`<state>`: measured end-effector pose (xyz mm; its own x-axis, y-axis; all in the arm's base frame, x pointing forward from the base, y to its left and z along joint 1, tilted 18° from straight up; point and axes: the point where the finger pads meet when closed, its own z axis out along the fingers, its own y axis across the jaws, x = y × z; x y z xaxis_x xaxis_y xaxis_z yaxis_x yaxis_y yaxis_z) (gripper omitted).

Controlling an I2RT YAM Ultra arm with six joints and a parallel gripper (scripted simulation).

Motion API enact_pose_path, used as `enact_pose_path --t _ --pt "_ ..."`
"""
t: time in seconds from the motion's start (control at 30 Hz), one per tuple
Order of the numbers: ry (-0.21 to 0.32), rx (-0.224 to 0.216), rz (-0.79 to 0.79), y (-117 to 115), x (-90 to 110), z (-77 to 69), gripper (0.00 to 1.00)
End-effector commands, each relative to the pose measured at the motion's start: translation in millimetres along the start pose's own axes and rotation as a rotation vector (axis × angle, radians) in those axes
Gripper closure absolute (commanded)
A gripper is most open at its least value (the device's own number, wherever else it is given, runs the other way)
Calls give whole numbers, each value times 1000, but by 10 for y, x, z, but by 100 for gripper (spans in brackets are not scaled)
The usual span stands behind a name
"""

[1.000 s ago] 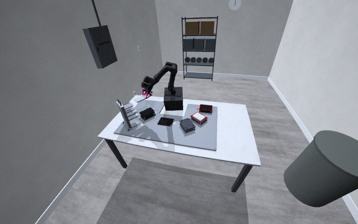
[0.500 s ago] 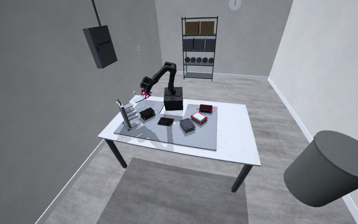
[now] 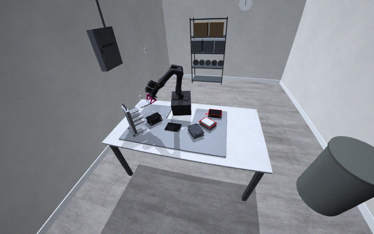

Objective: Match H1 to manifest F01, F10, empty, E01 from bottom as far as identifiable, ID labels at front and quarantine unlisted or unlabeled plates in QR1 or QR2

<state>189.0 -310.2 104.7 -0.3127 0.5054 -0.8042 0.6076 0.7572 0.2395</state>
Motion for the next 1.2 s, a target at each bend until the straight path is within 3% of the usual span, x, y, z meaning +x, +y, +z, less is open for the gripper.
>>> enact_pose_path --t 0.0,1.17 --pt "-24 7 -12 -21 -104 -18 14" --pt "-25 7 -12 -19 -294 160 14"
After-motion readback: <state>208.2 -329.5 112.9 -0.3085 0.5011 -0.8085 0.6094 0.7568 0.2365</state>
